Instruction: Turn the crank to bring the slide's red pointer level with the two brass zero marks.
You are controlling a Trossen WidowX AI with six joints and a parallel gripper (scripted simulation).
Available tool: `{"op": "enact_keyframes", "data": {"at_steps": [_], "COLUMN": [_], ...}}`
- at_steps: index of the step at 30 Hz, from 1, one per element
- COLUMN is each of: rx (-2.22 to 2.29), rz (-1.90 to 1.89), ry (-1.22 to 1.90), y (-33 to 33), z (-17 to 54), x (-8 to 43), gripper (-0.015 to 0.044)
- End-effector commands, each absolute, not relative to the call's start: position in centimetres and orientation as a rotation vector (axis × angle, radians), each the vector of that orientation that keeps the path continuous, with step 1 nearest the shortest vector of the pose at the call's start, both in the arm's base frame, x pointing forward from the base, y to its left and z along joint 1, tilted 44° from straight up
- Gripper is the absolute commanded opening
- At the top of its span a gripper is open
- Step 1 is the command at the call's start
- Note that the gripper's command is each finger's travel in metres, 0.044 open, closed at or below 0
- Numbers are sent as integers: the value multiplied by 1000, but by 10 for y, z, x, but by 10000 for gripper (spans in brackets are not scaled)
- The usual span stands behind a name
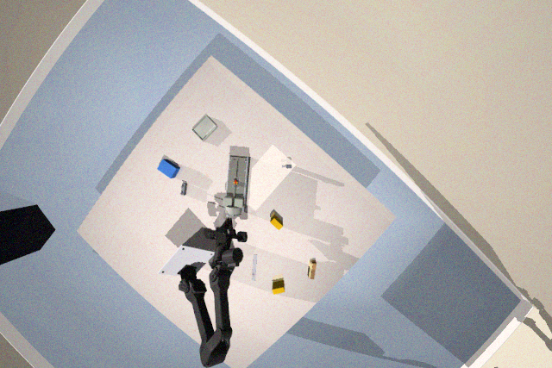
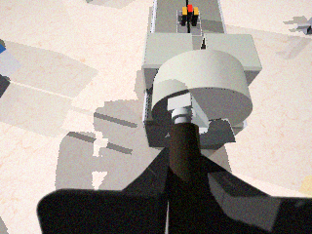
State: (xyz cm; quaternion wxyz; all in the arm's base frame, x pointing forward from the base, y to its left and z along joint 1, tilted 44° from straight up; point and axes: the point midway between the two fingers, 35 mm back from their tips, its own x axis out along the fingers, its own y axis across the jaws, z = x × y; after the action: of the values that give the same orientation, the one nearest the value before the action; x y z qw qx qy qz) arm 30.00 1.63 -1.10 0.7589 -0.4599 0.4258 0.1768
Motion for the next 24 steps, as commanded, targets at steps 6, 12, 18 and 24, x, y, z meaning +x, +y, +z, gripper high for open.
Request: {"op": "enact_keyframes", "data": {"at_steps": [6, 12, 18, 24], "rx": [-1007, -1007, -1007, -1007], "rz": [370, 370, 370, 370], "ry": [906, 906, 906, 906], "y": [15, 15, 14, 14], "z": [-2, -2, -1, -1], "x": [305, 306, 306, 307], "gripper": [0, 0, 0, 0]}}
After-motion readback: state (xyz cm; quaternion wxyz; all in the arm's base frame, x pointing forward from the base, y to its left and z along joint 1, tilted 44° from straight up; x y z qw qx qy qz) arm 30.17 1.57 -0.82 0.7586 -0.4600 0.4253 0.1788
